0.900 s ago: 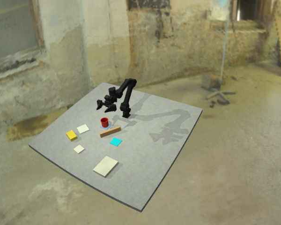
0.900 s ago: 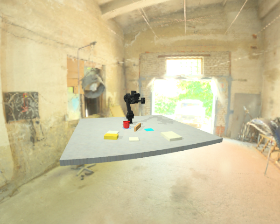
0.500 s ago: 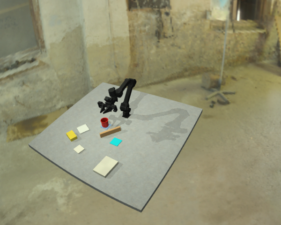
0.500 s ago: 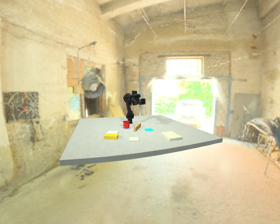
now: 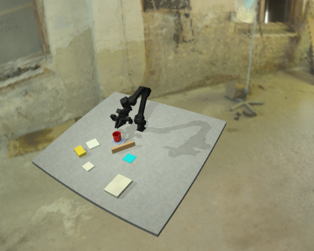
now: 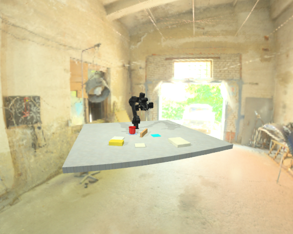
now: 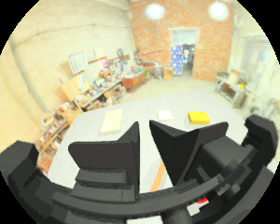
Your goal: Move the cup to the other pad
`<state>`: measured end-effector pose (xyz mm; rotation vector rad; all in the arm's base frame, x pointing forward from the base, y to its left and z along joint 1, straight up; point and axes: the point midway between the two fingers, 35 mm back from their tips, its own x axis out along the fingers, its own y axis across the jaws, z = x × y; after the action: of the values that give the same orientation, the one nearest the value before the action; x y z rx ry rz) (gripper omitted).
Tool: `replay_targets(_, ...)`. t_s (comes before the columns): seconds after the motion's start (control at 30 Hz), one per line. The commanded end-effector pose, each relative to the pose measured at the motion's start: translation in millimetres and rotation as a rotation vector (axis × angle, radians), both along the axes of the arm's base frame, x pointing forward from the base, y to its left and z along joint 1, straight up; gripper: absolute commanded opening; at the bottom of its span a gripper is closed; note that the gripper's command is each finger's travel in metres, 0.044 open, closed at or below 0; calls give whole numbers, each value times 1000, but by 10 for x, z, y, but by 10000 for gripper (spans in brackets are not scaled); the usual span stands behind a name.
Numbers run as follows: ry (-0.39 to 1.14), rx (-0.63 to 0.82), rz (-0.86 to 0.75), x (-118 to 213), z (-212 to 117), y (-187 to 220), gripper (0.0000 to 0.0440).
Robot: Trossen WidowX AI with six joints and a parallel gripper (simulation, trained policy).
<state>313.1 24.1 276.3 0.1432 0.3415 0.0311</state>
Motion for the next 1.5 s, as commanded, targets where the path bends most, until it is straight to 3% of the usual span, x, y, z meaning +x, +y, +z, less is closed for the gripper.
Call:
replay_targets(0.0,41,16,4,9,-6,34,69)
replay_targets(0.67,378,39,2,-76,-253,130,95)
replay_targets(1.47,794,-68,-10,-336,-586,23,98)
